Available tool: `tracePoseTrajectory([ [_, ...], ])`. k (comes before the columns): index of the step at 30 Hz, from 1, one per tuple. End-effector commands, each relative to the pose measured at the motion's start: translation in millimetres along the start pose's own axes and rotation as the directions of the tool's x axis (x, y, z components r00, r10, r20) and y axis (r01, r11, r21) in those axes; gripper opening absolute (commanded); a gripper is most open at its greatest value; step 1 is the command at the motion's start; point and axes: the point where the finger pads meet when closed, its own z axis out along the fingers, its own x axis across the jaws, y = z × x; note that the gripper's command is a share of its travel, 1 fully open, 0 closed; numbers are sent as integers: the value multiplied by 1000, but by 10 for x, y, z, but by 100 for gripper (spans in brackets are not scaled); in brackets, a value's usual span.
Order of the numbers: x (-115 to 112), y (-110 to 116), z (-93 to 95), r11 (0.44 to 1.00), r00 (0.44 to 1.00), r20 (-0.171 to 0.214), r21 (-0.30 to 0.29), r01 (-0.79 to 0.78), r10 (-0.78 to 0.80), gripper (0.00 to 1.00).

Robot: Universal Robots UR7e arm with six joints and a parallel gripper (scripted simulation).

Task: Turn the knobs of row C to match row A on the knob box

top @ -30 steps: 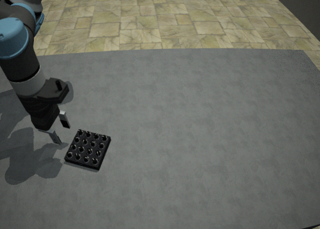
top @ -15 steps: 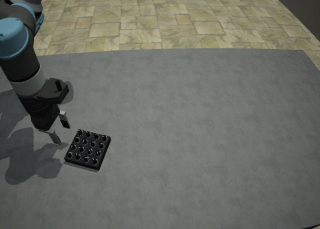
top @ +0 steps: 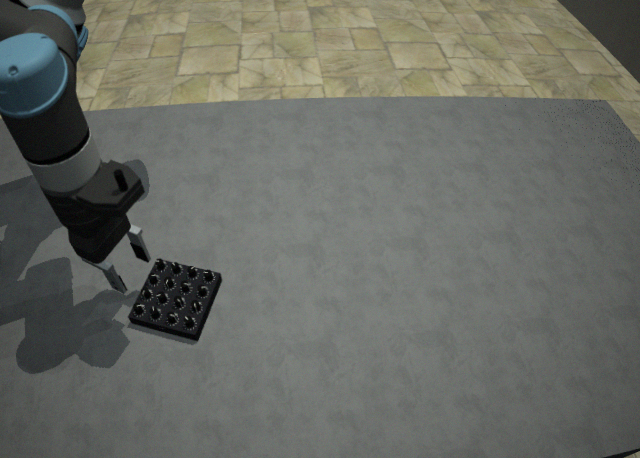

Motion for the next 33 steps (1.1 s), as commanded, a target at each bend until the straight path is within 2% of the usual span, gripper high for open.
tracePoseTrajectory([
  [1, 2, -107, -24, 993, 993, -7, 1, -122, 122, 100],
  [14, -20, -334, -69, 911, 911, -8, 4, -412, 412, 100],
  [16, -20, -334, -69, 911, 911, -8, 4, -412, 412, 100],
  [31, -108, -575, -119, 707, 707, -5, 7, -707, 707, 100],
  [33, -108, -575, -119, 707, 707, -5, 7, -707, 707, 100],
])
